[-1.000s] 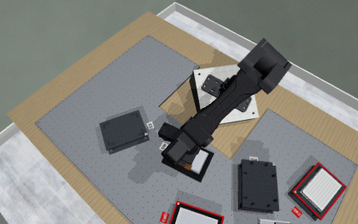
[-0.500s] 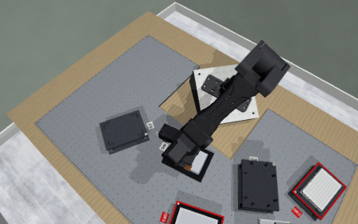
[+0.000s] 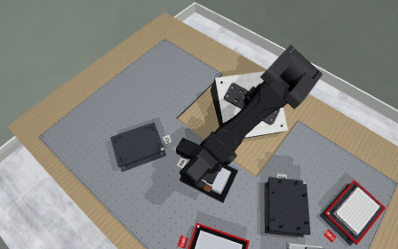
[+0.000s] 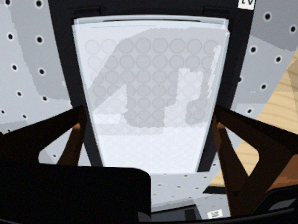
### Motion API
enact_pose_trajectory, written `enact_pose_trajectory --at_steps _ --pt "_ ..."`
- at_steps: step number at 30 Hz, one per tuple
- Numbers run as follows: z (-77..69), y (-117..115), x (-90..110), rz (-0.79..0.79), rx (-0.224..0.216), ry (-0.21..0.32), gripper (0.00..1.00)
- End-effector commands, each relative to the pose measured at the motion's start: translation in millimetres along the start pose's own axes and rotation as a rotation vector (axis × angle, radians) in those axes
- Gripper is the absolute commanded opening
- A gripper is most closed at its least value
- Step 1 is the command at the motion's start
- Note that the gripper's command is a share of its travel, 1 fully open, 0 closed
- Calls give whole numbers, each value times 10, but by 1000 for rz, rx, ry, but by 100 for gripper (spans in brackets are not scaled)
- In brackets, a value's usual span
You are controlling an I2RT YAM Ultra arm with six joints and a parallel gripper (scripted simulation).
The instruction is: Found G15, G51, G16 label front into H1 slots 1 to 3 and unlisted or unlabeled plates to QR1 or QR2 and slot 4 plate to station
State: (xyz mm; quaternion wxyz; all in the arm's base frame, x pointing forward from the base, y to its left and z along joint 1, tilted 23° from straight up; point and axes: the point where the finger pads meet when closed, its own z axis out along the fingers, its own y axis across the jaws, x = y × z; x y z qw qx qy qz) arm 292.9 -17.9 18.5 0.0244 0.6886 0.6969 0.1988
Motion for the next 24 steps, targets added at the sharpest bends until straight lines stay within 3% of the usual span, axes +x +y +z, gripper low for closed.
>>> enact_pose_trajectory --at_steps 1,3,24 --pt "-16 20 -11 -1 -7 -6 100" --pt "-16 20 -11 -1 -7 -6 100" --pt "-650 17 -8 -1 -7 -7 100"
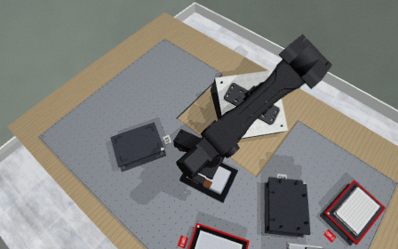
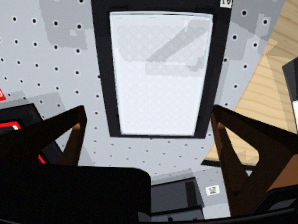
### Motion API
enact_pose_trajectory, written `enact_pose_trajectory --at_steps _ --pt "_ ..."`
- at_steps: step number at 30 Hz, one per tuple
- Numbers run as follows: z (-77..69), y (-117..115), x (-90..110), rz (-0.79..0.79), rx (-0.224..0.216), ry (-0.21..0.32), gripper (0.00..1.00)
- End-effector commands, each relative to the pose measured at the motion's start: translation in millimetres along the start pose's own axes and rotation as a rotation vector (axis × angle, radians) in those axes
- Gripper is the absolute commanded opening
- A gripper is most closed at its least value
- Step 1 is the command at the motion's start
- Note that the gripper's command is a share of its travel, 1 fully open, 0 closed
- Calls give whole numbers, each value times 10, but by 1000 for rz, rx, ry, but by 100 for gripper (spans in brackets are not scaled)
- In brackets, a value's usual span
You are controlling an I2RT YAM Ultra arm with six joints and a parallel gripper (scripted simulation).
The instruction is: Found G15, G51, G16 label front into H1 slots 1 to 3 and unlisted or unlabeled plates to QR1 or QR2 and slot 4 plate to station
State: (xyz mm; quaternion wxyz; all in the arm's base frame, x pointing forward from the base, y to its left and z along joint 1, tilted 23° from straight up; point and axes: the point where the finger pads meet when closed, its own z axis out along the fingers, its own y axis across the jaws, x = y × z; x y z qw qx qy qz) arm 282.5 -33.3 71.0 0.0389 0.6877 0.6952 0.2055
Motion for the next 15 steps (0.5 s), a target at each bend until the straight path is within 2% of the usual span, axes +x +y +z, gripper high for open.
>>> enact_pose_trajectory --at_steps 1,10,15 --pt "-133 -47 9 3 23 4 100" --pt "-156 -46 8 3 23 4 100" --pt "-156 -61 -3 -97 23 5 100"
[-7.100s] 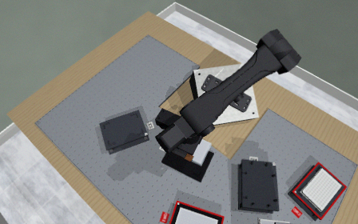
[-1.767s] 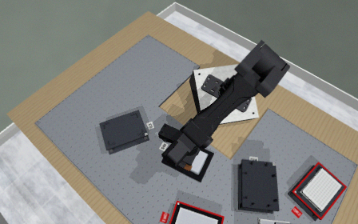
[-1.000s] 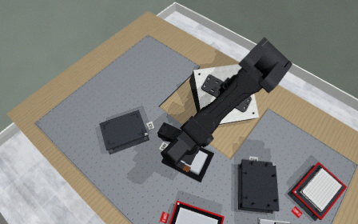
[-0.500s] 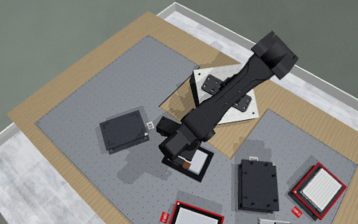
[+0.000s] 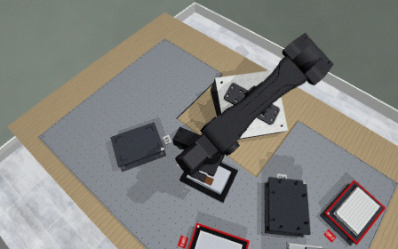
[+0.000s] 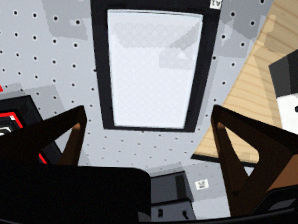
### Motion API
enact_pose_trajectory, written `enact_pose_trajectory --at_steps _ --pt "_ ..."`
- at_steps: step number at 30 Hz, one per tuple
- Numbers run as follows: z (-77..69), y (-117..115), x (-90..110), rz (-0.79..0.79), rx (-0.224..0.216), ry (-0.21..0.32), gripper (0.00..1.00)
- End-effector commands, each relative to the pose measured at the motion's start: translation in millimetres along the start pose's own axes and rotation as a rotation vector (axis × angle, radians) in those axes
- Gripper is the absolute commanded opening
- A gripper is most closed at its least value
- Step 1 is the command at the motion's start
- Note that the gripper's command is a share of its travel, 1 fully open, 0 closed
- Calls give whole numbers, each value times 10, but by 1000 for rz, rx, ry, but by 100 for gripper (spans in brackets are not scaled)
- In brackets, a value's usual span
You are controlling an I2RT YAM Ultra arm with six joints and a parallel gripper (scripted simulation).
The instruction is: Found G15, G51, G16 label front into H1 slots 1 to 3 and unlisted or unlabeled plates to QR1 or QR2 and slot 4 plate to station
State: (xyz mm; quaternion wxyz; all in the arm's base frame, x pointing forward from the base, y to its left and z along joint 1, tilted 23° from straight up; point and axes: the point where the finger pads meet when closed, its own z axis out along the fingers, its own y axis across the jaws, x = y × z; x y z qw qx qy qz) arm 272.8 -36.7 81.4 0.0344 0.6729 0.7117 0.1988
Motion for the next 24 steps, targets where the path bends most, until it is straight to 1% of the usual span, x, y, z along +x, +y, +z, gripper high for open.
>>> enact_pose_trajectory --at_steps 1,9,11,24 --pt "-21 -7 2 -75 2 0 100" --pt "-21 -7 2 -235 2 0 100" --pt "-21 -7 2 -235 2 0 100" --pt "-21 -7 2 -495 1 0 100"
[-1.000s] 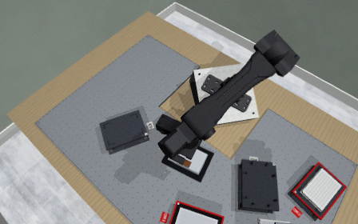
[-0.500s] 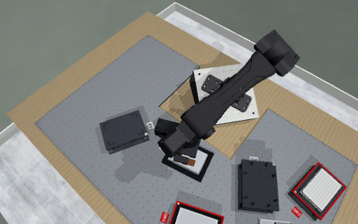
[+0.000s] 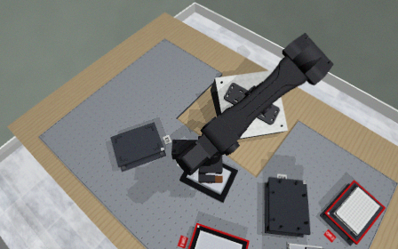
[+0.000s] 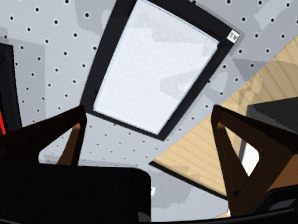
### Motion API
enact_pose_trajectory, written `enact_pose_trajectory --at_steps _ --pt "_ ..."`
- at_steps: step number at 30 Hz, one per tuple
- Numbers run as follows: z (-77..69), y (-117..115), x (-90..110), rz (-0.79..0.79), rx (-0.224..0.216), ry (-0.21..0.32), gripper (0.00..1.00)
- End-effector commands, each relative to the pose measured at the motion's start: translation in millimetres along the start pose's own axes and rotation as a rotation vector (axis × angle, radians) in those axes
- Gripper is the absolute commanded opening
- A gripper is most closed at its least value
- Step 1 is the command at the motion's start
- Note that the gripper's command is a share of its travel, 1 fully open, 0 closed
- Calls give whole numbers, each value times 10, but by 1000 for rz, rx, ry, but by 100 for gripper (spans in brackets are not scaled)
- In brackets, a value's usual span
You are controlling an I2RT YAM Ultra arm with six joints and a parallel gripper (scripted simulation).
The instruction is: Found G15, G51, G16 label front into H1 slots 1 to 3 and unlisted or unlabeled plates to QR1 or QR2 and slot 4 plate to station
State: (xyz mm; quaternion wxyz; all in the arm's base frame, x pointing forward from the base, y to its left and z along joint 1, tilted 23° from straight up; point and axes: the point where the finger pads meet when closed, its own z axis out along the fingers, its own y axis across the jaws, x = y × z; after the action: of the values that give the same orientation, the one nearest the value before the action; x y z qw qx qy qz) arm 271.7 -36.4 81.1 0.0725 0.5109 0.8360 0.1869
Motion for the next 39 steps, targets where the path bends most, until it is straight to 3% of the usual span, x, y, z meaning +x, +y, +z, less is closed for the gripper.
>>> enact_pose_trajectory --at_steps 1,39 --pt "-21 3 -3 -98 -2 -3 100" --pt "-21 4 -3 -735 -1 -4 100"
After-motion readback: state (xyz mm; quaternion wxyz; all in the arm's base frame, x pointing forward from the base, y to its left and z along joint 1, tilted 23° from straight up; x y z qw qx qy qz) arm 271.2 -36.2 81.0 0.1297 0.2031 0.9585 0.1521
